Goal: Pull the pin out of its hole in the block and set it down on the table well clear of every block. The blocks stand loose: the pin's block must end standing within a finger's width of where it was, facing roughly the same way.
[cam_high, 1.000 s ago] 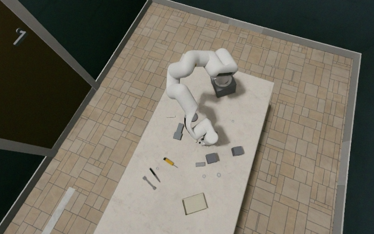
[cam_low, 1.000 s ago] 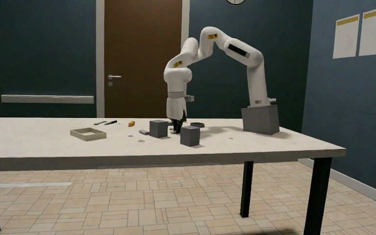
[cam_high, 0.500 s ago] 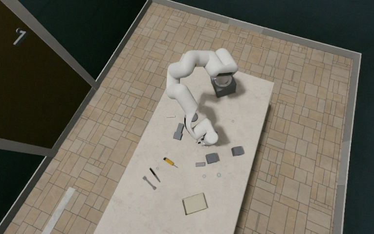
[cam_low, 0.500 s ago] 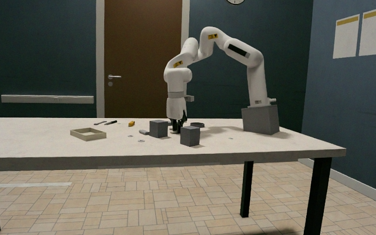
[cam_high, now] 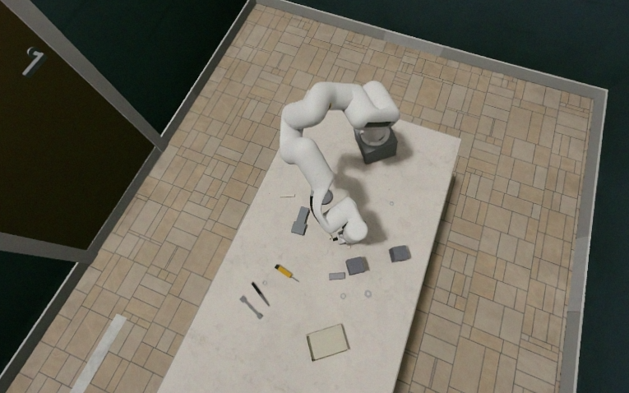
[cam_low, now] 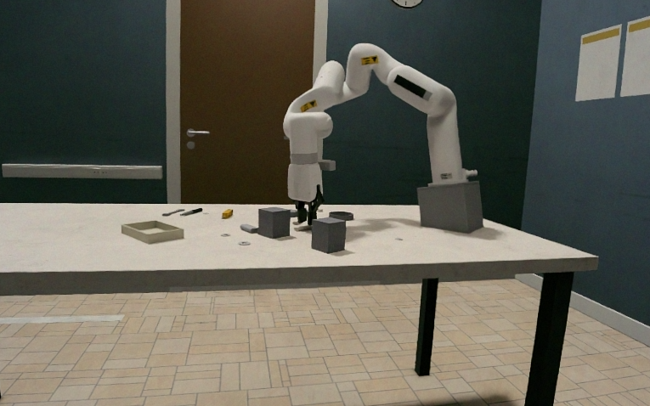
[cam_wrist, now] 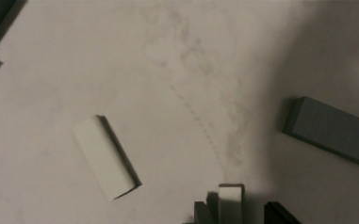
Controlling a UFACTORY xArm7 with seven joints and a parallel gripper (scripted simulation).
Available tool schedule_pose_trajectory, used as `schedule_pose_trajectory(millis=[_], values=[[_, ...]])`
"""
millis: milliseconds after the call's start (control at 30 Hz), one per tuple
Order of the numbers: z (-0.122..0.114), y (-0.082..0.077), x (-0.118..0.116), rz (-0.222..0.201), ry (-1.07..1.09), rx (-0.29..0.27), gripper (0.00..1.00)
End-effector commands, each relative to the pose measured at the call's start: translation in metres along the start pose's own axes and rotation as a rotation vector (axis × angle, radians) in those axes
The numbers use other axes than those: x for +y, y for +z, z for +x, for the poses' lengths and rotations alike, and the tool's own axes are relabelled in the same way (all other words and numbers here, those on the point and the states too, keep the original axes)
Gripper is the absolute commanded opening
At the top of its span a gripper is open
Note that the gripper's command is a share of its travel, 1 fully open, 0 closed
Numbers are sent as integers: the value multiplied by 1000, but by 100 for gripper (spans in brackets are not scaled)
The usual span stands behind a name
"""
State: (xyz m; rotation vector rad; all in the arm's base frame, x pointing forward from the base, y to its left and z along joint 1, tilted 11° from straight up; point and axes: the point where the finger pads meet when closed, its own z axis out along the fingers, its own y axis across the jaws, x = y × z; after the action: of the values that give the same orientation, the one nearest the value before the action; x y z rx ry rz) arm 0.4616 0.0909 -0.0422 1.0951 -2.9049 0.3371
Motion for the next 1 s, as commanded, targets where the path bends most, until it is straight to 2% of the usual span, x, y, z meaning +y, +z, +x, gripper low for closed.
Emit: schedule_pose_trajectory(millis=[0,200,500,833,967], values=[[0,-3,0,0,-1,-2,37],[0,-5,0,1,-1,-2,37],[4,-29,0,2,-3,0,37],[4,-30,0,2,-3,0,37],[5,-37,0,2,-3,0,37]])
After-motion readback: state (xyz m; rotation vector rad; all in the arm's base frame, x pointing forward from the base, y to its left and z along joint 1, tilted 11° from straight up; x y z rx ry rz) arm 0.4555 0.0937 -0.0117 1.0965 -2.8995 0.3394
